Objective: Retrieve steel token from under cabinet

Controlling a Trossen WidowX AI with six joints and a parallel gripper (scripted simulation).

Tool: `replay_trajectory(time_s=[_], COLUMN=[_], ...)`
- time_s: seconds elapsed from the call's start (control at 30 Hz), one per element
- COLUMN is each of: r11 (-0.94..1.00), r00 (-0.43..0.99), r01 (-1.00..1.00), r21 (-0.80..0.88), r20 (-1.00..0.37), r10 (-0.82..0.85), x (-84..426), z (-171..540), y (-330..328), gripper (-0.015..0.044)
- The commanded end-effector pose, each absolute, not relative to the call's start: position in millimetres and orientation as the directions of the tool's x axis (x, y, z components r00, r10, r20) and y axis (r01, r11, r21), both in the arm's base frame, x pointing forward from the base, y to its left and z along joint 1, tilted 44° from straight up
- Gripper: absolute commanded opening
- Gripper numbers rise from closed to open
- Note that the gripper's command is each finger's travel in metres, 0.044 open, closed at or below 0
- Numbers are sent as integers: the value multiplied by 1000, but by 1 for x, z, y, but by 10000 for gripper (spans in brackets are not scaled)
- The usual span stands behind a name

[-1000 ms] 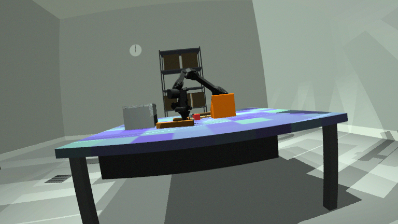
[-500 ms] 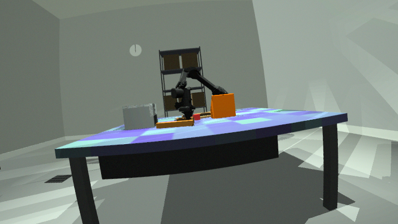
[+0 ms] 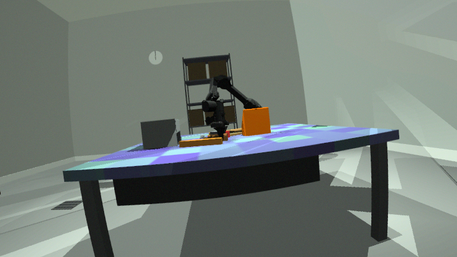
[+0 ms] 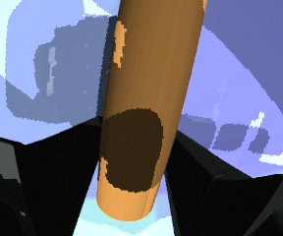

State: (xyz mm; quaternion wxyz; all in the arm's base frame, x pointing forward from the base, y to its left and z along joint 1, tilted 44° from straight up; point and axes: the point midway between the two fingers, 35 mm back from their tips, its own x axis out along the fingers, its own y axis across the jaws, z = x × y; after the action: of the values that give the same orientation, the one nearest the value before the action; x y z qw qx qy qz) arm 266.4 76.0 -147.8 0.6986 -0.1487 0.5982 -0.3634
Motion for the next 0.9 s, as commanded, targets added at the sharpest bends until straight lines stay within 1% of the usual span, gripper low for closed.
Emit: replay_trajectory(time_s=[0.0,0.53,0.87], r11=[690,691,695], r00=[18,17,17], r01=[325,325,314], r21=[-646,-646,-646], r20=[-726,-726,-728], r10=[-688,-687,-685], x=[257,231,234], z=[-150,-159,-154], y=[77,86,84], gripper=[0,0,0])
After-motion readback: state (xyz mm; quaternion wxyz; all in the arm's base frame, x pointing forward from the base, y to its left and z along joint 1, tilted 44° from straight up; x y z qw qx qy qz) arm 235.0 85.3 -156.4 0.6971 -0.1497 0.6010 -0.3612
